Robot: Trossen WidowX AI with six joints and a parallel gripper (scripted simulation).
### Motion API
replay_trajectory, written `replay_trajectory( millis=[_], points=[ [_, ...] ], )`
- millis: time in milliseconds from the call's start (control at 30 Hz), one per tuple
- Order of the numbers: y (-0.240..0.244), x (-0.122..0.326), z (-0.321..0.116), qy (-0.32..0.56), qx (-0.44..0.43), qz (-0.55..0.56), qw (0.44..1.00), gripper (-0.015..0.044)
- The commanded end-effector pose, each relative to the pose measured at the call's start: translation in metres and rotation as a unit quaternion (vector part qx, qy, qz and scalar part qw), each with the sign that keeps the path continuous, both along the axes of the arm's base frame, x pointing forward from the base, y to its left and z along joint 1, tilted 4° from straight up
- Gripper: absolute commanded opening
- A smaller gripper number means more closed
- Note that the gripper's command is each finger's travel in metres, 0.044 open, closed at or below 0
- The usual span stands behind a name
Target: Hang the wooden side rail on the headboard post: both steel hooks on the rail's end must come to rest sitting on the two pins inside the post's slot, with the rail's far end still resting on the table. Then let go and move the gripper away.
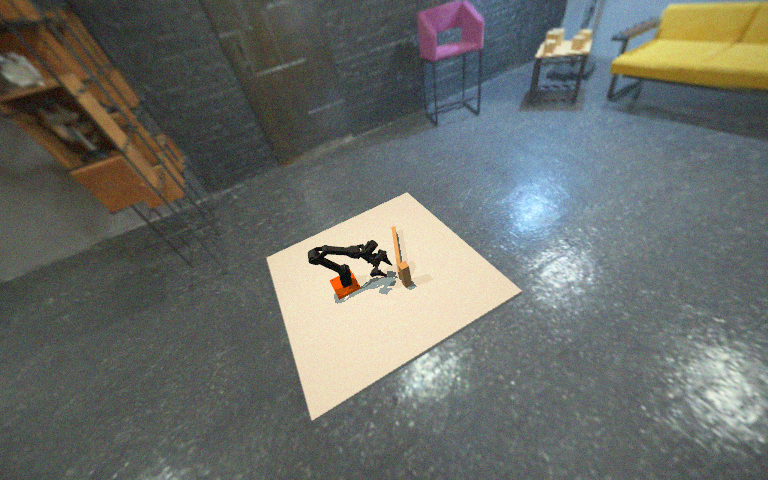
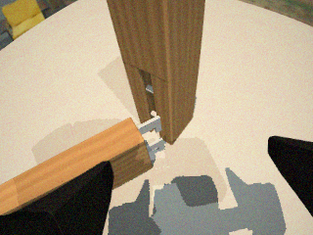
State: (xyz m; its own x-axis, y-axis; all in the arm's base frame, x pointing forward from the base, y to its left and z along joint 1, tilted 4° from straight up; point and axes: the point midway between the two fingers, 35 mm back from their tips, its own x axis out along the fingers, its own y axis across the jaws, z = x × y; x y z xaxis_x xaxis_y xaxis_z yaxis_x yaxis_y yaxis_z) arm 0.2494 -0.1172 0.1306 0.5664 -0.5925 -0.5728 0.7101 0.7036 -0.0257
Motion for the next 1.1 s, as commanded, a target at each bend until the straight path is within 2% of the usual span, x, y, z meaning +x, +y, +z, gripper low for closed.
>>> replay_trajectory(
  millis=[0,833,933,1067],
  points=[
    [0.014,0.01,0.017,0.019,-0.018,-0.052,0.998,0.044],
    [0.021,0.015,0.026,0.028,-0.034,-0.063,0.997,0.044],
    [0.023,0.026,0.029,0.115,-0.056,0.005,0.992,0.044],
    [0.027,0.045,0.034,0.249,-0.084,0.131,0.956,0.044]
  ],
)
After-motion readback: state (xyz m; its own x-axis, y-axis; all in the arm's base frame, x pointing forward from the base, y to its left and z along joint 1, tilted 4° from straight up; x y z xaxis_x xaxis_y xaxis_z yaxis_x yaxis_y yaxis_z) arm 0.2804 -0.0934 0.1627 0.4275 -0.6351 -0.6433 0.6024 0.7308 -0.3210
